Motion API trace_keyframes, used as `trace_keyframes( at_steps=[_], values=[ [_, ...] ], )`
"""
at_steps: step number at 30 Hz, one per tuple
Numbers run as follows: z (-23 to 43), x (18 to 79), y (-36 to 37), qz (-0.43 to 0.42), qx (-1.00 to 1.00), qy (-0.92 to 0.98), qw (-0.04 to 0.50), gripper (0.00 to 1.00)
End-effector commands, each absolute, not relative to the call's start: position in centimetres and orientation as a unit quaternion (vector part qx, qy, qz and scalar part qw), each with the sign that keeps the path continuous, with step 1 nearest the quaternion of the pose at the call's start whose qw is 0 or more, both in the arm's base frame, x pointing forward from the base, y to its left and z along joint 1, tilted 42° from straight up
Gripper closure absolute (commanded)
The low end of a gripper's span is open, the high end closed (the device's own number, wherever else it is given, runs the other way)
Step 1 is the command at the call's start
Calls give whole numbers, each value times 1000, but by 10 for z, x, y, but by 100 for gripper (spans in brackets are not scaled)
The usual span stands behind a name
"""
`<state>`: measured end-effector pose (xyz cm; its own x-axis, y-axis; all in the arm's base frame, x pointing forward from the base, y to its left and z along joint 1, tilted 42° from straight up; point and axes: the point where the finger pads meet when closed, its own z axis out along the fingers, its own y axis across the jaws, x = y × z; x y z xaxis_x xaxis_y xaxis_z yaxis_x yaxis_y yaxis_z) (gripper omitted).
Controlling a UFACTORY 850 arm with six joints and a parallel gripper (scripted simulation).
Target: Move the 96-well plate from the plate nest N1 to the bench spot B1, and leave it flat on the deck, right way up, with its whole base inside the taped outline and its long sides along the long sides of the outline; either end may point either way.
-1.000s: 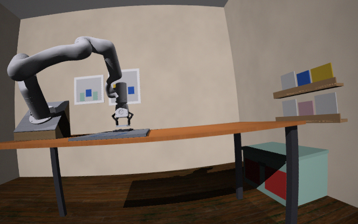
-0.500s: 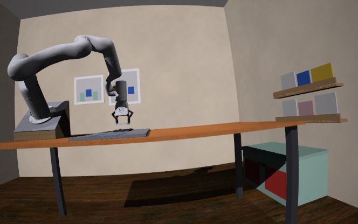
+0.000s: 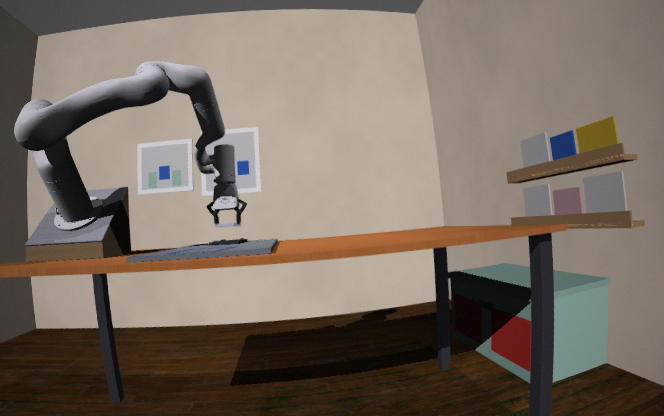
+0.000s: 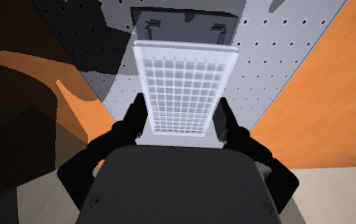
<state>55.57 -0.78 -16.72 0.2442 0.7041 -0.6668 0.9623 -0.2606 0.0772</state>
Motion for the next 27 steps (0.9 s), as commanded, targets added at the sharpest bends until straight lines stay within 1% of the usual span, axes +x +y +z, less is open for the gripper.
trace_keyframes(
  at_steps=[1, 27],
  values=[
    [-163, 557, -4, -261, 750, 556, 247, 100],
    [-146, 559, 7, -257, 758, 544, 251, 100]
  ],
)
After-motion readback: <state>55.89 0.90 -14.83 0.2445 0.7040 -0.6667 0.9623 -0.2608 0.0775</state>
